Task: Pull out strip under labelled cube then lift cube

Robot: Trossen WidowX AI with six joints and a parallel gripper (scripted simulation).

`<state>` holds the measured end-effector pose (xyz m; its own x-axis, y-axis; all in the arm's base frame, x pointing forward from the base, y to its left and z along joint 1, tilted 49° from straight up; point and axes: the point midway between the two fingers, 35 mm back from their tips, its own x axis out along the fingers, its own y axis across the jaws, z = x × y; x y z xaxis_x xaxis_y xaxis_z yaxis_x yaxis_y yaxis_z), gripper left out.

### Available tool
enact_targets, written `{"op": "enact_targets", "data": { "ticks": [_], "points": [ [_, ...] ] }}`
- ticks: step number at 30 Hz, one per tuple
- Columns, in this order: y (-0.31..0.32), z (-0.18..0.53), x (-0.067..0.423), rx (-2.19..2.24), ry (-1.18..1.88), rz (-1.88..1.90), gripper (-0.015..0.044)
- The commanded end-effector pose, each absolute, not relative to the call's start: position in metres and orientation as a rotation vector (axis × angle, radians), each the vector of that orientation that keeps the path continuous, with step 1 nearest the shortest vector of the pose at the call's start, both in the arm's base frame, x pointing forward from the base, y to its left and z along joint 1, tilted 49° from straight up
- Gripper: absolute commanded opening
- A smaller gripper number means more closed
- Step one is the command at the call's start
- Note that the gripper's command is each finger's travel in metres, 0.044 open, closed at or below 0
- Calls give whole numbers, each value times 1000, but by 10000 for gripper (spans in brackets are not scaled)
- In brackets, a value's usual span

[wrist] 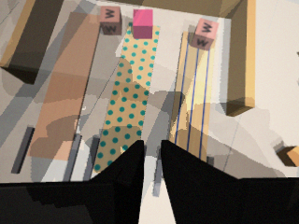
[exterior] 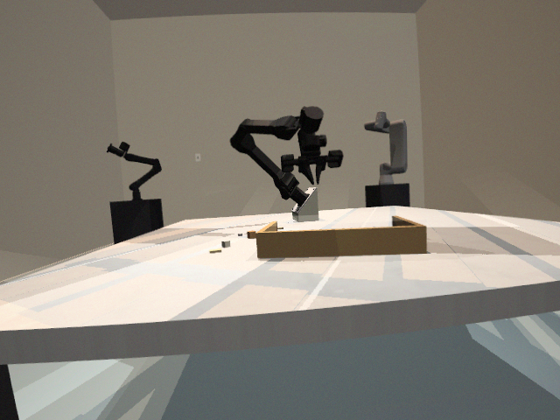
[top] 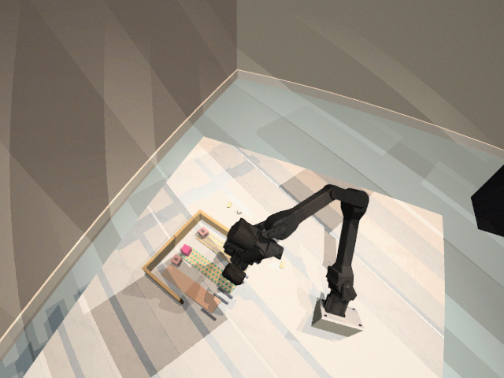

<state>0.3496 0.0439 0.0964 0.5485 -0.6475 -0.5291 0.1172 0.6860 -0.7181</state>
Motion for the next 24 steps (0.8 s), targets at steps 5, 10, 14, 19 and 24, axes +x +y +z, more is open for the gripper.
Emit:
{"op": "enact_targets", "data": {
  "ticks": [5,10,14,19,24],
  "points": [
    [-42,93,356,-436,1312,-848,0],
    [-42,93,356,-435,1312,-848,0],
    [-42,94,355,-436,1312,-848,0],
    [-43,94,353,-436,1312,-848,0],
    [-45,91,353,-435,1312,-848,0]
  ]
}}
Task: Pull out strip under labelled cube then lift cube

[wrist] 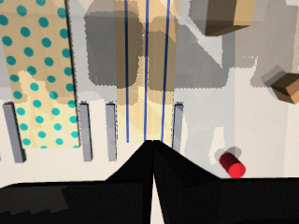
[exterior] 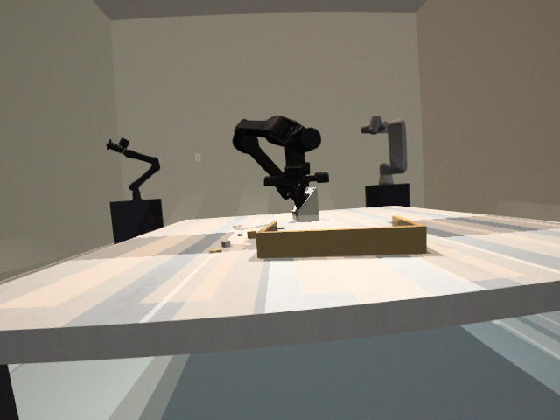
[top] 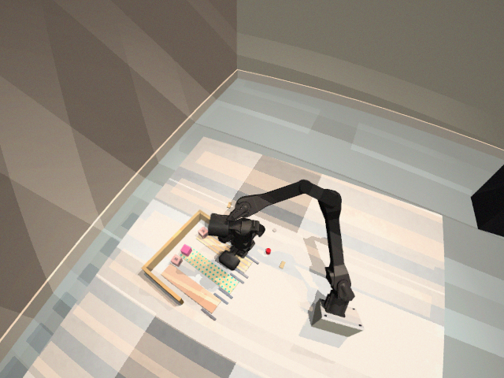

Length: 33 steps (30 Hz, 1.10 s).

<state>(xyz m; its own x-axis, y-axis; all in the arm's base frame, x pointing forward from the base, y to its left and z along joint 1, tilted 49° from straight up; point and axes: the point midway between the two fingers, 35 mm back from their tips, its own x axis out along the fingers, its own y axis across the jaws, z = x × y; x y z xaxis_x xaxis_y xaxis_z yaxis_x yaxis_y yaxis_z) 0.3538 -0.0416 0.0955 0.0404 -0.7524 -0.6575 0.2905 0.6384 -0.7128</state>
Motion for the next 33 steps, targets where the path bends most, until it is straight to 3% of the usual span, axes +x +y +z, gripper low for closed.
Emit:
{"op": "enact_targets", "data": {
  "ticks": [1,33],
  "points": [
    [-47,90,354,-435,1312,-848,0],
    [-85,54,354,-436,1311,-848,0]
  ]
}}
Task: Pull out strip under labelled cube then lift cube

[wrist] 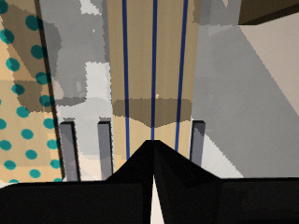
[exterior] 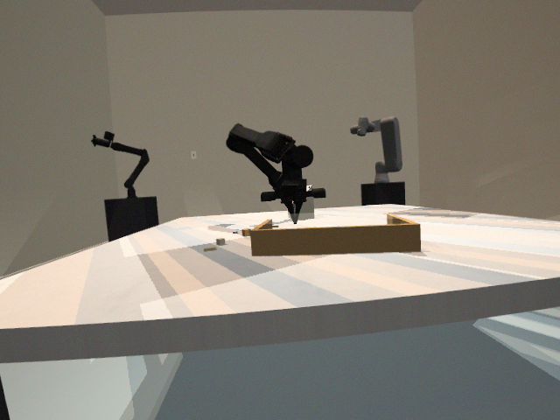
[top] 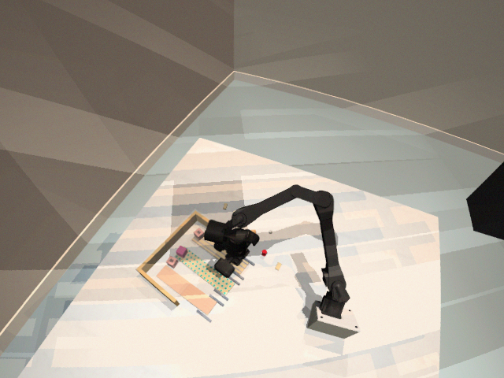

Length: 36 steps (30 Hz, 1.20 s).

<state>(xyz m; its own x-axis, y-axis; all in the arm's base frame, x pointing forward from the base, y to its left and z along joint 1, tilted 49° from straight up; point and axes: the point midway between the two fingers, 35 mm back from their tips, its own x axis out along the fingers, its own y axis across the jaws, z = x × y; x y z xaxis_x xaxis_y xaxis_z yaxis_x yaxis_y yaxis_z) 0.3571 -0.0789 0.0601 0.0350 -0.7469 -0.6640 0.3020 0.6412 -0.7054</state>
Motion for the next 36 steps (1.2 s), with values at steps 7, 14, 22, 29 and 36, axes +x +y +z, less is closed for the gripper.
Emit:
{"op": "enact_targets", "data": {
  "ticks": [7,14,22,29,36],
  "points": [
    [-93,47,353,-437,1310,-850,0],
    [-94,46,352,-437,1310,-850,0],
    [-94,46,352,-437,1310,-850,0],
    [-94,46,352,-437,1310,-850,0],
    [-95,45,352,-438,1310,-850,0]
  ]
}}
